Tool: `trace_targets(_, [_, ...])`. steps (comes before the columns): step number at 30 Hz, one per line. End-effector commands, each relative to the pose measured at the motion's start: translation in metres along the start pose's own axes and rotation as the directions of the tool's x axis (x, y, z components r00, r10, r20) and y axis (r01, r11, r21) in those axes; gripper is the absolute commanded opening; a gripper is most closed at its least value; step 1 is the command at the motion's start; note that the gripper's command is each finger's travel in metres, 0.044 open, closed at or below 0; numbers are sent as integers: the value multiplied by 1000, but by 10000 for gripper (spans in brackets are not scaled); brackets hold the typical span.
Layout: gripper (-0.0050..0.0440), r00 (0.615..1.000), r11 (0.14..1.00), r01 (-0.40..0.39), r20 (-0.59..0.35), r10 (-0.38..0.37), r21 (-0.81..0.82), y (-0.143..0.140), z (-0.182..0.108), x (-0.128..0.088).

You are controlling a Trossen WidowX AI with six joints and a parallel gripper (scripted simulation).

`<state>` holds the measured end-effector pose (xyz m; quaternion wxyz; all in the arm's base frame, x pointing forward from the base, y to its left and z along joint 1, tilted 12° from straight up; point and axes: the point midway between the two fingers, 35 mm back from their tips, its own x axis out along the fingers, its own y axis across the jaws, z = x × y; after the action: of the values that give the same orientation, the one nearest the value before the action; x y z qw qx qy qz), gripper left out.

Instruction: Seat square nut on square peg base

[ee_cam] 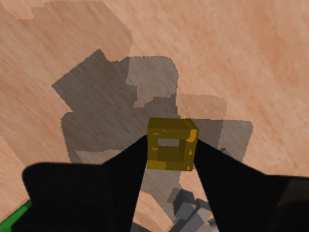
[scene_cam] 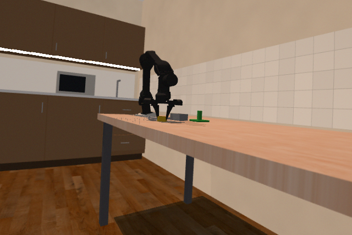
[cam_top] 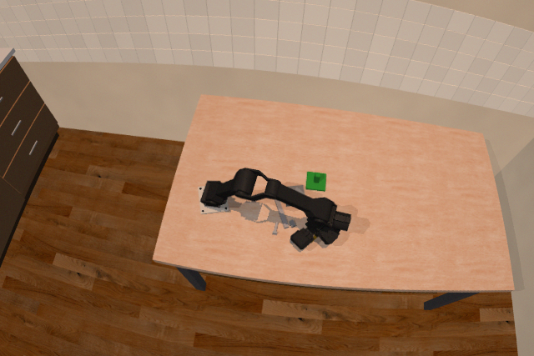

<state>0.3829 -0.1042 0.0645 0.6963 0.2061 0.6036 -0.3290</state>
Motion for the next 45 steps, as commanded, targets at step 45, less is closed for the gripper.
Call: trace_targets(45, [-50, 1000, 1000, -16, 21, 16, -1, -1, 2, -130])
